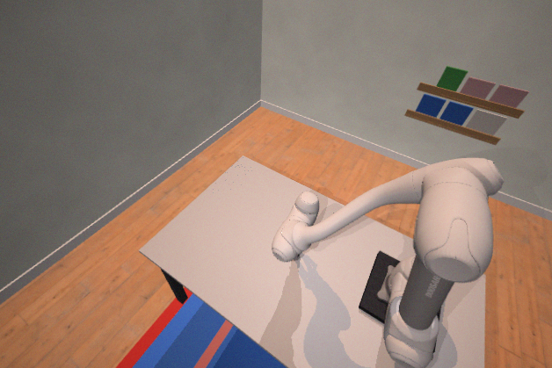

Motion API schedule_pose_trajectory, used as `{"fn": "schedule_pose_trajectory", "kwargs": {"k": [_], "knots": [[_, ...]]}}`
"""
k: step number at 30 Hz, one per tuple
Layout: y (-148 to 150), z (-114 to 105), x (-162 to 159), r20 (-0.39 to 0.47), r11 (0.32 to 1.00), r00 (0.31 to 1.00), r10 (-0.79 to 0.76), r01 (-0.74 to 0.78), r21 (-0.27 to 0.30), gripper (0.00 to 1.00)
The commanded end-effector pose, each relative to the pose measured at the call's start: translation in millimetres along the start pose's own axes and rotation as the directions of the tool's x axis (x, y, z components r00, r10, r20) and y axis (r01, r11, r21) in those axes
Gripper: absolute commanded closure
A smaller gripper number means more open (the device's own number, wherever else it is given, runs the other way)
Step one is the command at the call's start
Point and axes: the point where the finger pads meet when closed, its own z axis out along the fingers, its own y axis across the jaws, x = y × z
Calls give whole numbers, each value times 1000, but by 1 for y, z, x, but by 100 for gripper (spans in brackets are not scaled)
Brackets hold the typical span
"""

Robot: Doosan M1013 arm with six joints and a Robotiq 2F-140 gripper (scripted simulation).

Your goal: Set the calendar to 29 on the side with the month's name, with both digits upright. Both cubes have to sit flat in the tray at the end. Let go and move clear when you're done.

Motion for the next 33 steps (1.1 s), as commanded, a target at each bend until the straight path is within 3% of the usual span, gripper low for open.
{"fn": "schedule_pose_trajectory", "kwargs": {"k": [1, 3, 4, 33], "knots": [[0, 0, 0, 0, 1000, 1000, 0, 0, 0, 65], [0, 0, 0, 0, 1000, 1000, 0, 0, 0, 65], [0, 0, 0, 0, 1000, 1000, 0, 0, 0, 76], [0, 0, 0, 0, 1000, 1000, 0, 0, 0, 76]]}}
